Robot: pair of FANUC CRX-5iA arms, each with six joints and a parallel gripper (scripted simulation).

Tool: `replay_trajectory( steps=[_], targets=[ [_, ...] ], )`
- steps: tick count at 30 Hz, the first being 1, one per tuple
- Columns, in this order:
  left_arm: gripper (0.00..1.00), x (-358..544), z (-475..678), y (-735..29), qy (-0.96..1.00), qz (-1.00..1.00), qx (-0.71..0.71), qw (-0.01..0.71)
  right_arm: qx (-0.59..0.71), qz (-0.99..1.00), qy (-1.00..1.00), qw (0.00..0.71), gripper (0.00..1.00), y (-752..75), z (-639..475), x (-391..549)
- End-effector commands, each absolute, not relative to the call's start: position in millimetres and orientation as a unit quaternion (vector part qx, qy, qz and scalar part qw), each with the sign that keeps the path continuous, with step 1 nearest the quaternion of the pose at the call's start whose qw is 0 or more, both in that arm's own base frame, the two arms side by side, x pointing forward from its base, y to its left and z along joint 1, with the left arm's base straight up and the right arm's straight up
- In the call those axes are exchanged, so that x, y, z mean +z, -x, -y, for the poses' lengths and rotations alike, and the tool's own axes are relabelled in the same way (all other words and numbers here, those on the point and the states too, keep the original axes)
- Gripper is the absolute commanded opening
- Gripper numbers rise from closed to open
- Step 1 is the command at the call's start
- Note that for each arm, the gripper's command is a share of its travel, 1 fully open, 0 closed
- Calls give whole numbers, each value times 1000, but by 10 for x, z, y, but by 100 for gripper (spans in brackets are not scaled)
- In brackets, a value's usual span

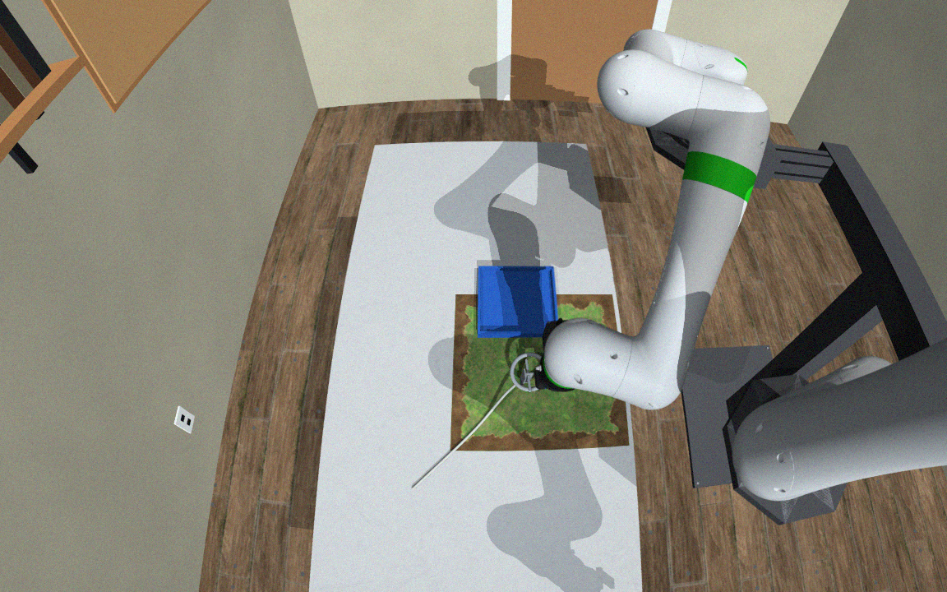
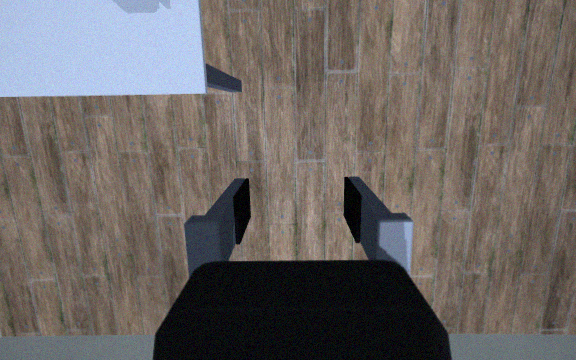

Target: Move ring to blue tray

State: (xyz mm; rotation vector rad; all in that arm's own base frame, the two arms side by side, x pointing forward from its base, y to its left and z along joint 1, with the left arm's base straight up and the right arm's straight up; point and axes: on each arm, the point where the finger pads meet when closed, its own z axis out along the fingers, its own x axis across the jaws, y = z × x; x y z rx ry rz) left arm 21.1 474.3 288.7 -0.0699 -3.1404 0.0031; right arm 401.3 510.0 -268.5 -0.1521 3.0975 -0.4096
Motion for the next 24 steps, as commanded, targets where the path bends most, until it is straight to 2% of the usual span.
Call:
replay_trajectory(
  steps=[1, 24],
  targets=[
    [100, 2897, -4745, -212, 22, 1000, 0, 0, -131, -990, 49, 7, 0, -4013, -5115, -2653],
    [100, 2897, -4745, -212, 22, 1000, 0, 0, -155, -987, 49, 8, 0, -3999, -5191, -2614]
  ],
)
